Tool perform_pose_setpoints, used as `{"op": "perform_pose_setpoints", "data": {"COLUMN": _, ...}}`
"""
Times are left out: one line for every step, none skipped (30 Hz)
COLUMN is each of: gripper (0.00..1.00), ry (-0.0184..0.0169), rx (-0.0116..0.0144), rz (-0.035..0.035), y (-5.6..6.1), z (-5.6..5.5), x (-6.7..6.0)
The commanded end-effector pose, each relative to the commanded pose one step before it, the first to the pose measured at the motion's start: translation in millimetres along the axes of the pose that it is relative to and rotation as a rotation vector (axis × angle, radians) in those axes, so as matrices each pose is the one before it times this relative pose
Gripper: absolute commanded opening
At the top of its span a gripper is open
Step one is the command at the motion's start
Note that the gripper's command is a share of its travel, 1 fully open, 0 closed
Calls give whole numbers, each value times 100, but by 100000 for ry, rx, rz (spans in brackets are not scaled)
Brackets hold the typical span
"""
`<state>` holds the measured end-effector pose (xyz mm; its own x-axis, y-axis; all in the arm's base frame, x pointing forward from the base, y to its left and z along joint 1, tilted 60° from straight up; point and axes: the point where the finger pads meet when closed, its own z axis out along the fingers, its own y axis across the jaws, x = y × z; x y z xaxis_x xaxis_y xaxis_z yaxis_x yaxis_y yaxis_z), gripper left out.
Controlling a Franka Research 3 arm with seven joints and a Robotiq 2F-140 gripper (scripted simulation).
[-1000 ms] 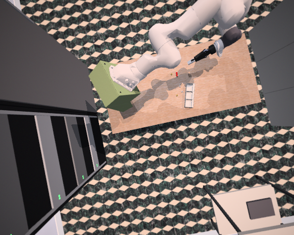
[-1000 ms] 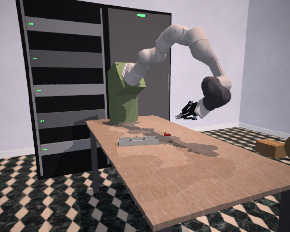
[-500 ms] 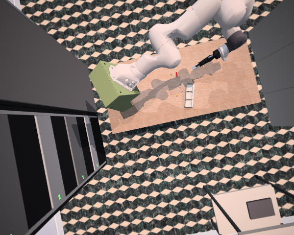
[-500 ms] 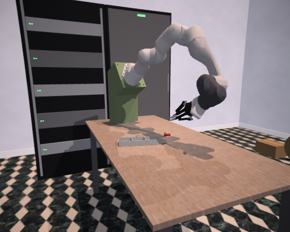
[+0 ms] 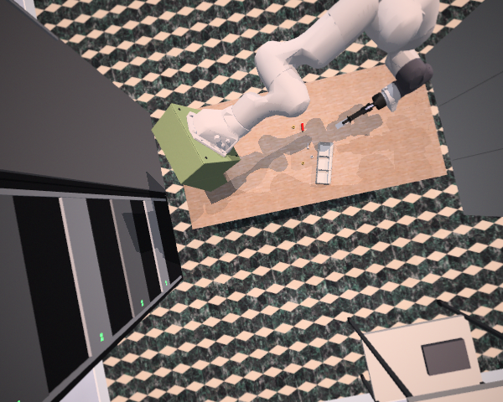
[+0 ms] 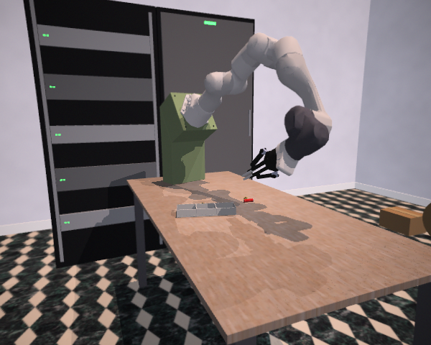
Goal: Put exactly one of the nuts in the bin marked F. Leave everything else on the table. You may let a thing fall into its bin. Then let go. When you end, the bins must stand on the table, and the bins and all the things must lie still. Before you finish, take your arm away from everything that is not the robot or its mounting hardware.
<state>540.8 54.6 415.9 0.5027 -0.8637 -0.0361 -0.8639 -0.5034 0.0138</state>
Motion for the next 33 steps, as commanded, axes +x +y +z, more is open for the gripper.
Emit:
{"op": "perform_pose_setpoints", "data": {"gripper": 5, "ry": 634, "rx": 499, "rz": -15684, "y": 97, "z": -192, "x": 1204}}
{"op": "perform_pose_setpoints", "data": {"gripper": 5, "ry": 1098, "rx": 69, "rz": -904, "y": 376, "z": -142, "x": 730}}
{"op": "perform_pose_setpoints", "data": {"gripper": 5, "ry": 187, "rx": 42, "rz": -1104, "y": 382, "z": -134, "x": 728}}
{"op": "perform_pose_setpoints", "data": {"gripper": 5, "ry": 125, "rx": 39, "rz": -1119, "y": 271, "z": -92, "x": 504}}
{"op": "perform_pose_setpoints", "data": {"gripper": 5, "ry": 89, "rx": 35, "rz": -1021, "y": 0, "z": 0, "x": 0}}
{"op": "perform_pose_setpoints", "data": {"gripper": 5, "ry": 0, "rx": 0, "rz": 0, "y": 0, "z": 0, "x": 0}}
{"op": "perform_pose_setpoints", "data": {"gripper": 5, "ry": 0, "rx": 0, "rz": 0, "y": 0, "z": 0, "x": 0}}
{"op": "perform_pose_setpoints", "data": {"gripper": 5, "ry": 2550, "rx": 2407, "rz": -2246, "y": 424, "z": 579, "x": -424}}
{"op": "perform_pose_setpoints", "data": {"gripper": 5, "ry": 1853, "rx": 1704, "rz": -577, "y": 428, "z": 557, "x": -448}}
{"op": "perform_pose_setpoints", "data": {"gripper": 5, "ry": 1322, "rx": 1194, "rz": -714, "y": 435, "z": 542, "x": -461}}
{"op": "perform_pose_setpoints", "data": {"gripper": 5, "ry": 955, "rx": 871, "rz": -914, "y": 438, "z": 530, "x": -471}}
{"op": "perform_pose_setpoints", "data": {"gripper": 5, "ry": 758, "rx": 721, "rz": -1120, "y": 438, "z": 522, "x": -480}}
{"op": "perform_pose_setpoints", "data": {"gripper": 5, "ry": 672, "rx": 675, "rz": -1279, "y": 436, "z": 515, "x": -489}}
{"op": "perform_pose_setpoints", "data": {"gripper": 5, "ry": 646, "rx": 674, "rz": -1381, "y": 433, "z": 509, "x": -498}}
{"op": "perform_pose_setpoints", "data": {"gripper": 5, "ry": 648, "rx": 688, "rz": -1436, "y": 430, "z": 503, "x": -507}}
{"op": "perform_pose_setpoints", "data": {"gripper": 5, "ry": 660, "rx": 703, "rz": -1459, "y": 426, "z": 496, "x": -516}}
{"op": "perform_pose_setpoints", "data": {"gripper": 5, "ry": 676, "rx": 715, "rz": -1465, "y": 422, "z": 490, "x": -526}}
{"op": "perform_pose_setpoints", "data": {"gripper": 5, "ry": 693, "rx": 725, "rz": -1464, "y": 418, "z": 483, "x": -535}}
{"op": "perform_pose_setpoints", "data": {"gripper": 5, "ry": 711, "rx": 736, "rz": -1463, "y": 413, "z": 477, "x": -545}}
{"op": "perform_pose_setpoints", "data": {"gripper": 5, "ry": 730, "rx": 748, "rz": -1463, "y": 409, "z": 470, "x": -554}}
{"op": "perform_pose_setpoints", "data": {"gripper": 5, "ry": 751, "rx": 763, "rz": -1470, "y": 404, "z": 463, "x": -563}}
{"op": "perform_pose_setpoints", "data": {"gripper": 5, "ry": 772, "rx": 782, "rz": -1486, "y": 399, "z": 455, "x": -573}}
{"op": "perform_pose_setpoints", "data": {"gripper": 5, "ry": 0, "rx": 0, "rz": 0, "y": 0, "z": 0, "x": 0}}
{"op": "perform_pose_setpoints", "data": {"gripper": 5, "ry": 0, "rx": 0, "rz": 0, "y": 0, "z": 0, "x": 0}}
{"op": "perform_pose_setpoints", "data": {"gripper": 5, "ry": 2266, "rx": 2229, "rz": -3656, "y": 394, "z": 448, "x": -582}}
{"op": "perform_pose_setpoints", "data": {"gripper": 5, "ry": 1121, "rx": 965, "rz": -1391, "y": 382, "z": 426, "x": -606}}
{"op": "perform_pose_setpoints", "data": {"gripper": 5, "ry": 960, "rx": 929, "rz": -1481, "y": 378, "z": 415, "x": -616}}
{"op": "perform_pose_setpoints", "data": {"gripper": 5, "ry": 948, "rx": 953, "rz": -1491, "y": 372, "z": 406, "x": -626}}
{"op": "perform_pose_setpoints", "data": {"gripper": 5, "ry": 950, "rx": 970, "rz": -1489, "y": 367, "z": 396, "x": -635}}
{"op": "perform_pose_setpoints", "data": {"gripper": 5, "ry": 951, "rx": 979, "rz": -1483, "y": 361, "z": 387, "x": -644}}
{"op": "perform_pose_setpoints", "data": {"gripper": 5, "ry": 953, "rx": 986, "rz": -1475, "y": 355, "z": 377, "x": -653}}
{"op": "perform_pose_setpoints", "data": {"gripper": 5, "ry": 959, "rx": 994, "rz": -1466, "y": 349, "z": 367, "x": -662}}
{"op": "perform_pose_setpoints", "data": {"gripper": 5, "ry": 977, "rx": 1001, "rz": -1467, "y": 244, "z": 255, "x": -478}}
